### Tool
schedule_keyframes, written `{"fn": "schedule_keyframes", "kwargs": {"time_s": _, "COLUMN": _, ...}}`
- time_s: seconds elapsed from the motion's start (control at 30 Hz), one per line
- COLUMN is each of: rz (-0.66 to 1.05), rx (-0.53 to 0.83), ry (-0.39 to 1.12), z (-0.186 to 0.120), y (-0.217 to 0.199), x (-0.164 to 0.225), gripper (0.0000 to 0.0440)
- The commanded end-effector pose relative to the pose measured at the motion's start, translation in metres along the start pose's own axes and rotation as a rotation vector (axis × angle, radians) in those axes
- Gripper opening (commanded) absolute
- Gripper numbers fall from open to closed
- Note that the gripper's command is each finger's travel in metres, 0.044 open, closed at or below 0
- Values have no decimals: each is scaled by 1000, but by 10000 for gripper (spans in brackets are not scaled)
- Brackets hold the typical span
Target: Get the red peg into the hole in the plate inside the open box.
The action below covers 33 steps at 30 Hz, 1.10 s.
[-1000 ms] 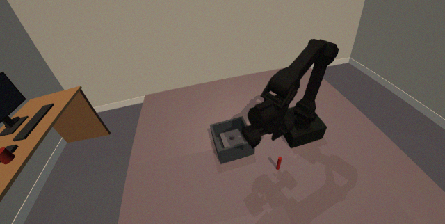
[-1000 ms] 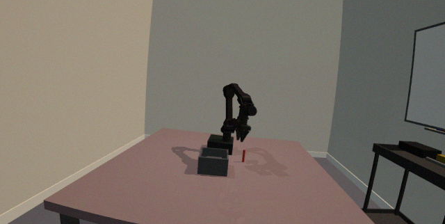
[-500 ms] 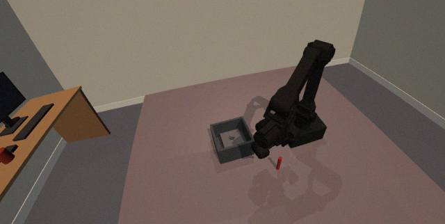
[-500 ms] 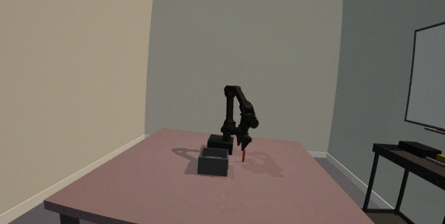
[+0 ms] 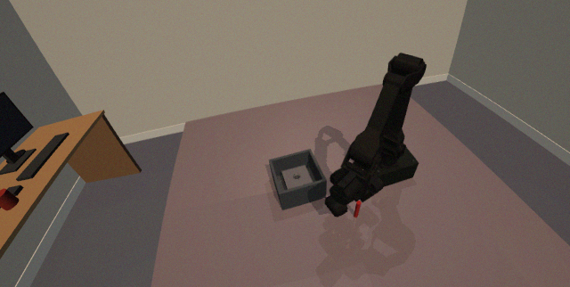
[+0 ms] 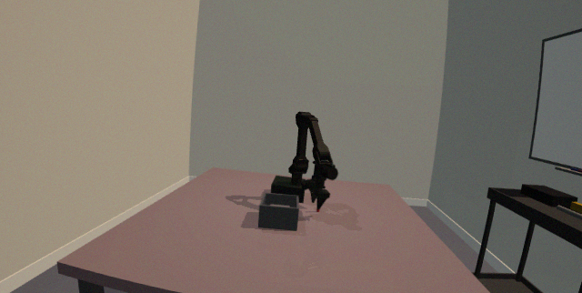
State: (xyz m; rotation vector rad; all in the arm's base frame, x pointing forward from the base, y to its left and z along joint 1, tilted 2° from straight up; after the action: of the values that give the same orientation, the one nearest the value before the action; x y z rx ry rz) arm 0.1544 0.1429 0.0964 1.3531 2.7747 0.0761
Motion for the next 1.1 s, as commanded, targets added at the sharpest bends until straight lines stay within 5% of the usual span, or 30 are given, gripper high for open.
{"fn": "schedule_keyframes", "kwargs": {"time_s": 0.0, "rz": 10, "rx": -1, "ry": 18, "z": 12, "y": -4, "x": 3, "gripper": 388}}
{"fn": "schedule_keyframes", "kwargs": {"time_s": 0.5, "rz": -11, "rx": 41, "ry": 118, "z": 14, "y": -1, "x": -2, "gripper": 9}}
{"fn": "schedule_keyframes", "kwargs": {"time_s": 1.07, "rz": -133, "rx": -40, "ry": -5, "z": -32, "y": 15, "x": -17, "gripper": 1}}
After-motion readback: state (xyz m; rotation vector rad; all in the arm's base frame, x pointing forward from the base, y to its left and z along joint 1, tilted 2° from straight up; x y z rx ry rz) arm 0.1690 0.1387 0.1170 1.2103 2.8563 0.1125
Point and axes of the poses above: the point midway between the two fingers, 35 mm back from their tips, its own z axis out along the fingers, its own y axis across the jaws, x = y × z, the point moved 10 cm from there along -z, back along the fingers, and after that the axes turned 11 degrees about -z, right-handed, at the moved point
